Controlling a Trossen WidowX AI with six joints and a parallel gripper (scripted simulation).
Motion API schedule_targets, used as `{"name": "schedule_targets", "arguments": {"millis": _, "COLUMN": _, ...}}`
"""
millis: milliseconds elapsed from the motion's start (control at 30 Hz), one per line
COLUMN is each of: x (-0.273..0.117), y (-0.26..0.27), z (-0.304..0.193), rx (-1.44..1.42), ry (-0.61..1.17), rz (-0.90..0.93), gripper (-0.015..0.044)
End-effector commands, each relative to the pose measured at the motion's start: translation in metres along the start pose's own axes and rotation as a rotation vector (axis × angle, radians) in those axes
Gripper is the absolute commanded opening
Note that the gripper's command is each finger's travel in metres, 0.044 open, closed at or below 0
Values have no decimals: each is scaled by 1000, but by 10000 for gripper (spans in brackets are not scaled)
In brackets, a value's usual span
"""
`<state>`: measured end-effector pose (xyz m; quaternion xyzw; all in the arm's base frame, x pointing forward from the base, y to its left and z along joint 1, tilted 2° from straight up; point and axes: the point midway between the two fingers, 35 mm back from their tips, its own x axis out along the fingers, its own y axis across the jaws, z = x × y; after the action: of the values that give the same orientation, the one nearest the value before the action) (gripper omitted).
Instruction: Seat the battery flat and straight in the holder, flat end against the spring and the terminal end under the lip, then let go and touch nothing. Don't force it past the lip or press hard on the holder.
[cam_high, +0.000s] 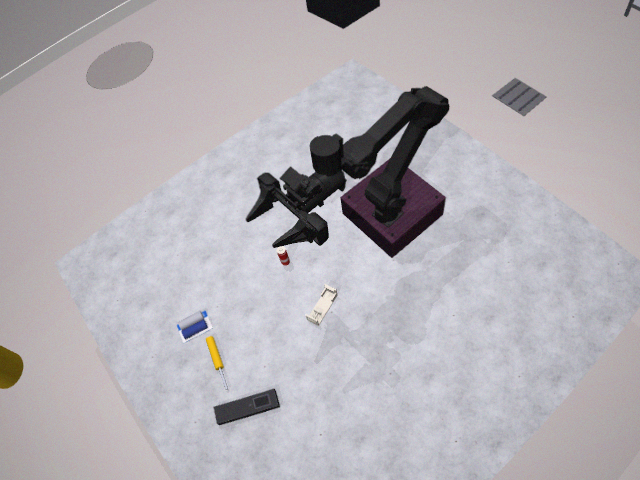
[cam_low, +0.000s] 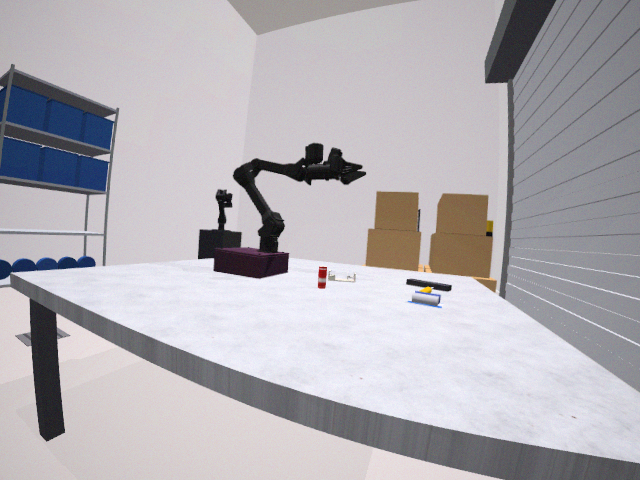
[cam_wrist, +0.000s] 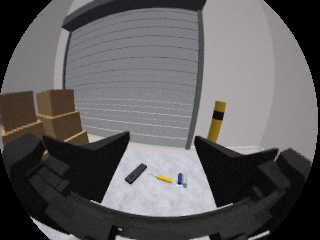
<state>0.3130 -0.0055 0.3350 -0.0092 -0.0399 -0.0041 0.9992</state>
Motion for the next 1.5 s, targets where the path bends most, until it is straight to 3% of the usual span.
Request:
{"name": "schedule_targets", "arguments": {"millis": 0, "x": 2, "y": -1, "z": -3, "rx": 1, "ry": 14, "rz": -3, "gripper": 374}}
{"name": "schedule_targets", "arguments": {"millis": 233, "x": 31, "y": -39, "z": -107, "rx": 78, "ry": 571, "rz": -118, "gripper": 190}}
{"name": "schedule_targets", "arguments": {"millis": 467, "x": 0, "y": -76, "z": -205, "rx": 226, "ry": 1184, "rz": -260, "gripper": 6}}
{"name": "schedule_targets", "arguments": {"millis": 633, "x": -38, "y": -90, "z": -242, "rx": 343, "ry": 1547, "rz": -340, "gripper": 0}}
{"name": "schedule_targets", "arguments": {"millis": 1033, "x": -40, "y": -91, "z": -245, "rx": 350, "ry": 1569, "rz": -344, "gripper": 0}}
{"name": "schedule_targets", "arguments": {"millis": 1300, "x": -41, "y": -90, "z": -318, "rx": 350, "ry": 1569, "rz": -344, "gripper": 0}}
{"name": "schedule_targets", "arguments": {"millis": 1467, "x": -42, "y": -90, "z": -324, "rx": 350, "ry": 1569, "rz": -344, "gripper": 0}}
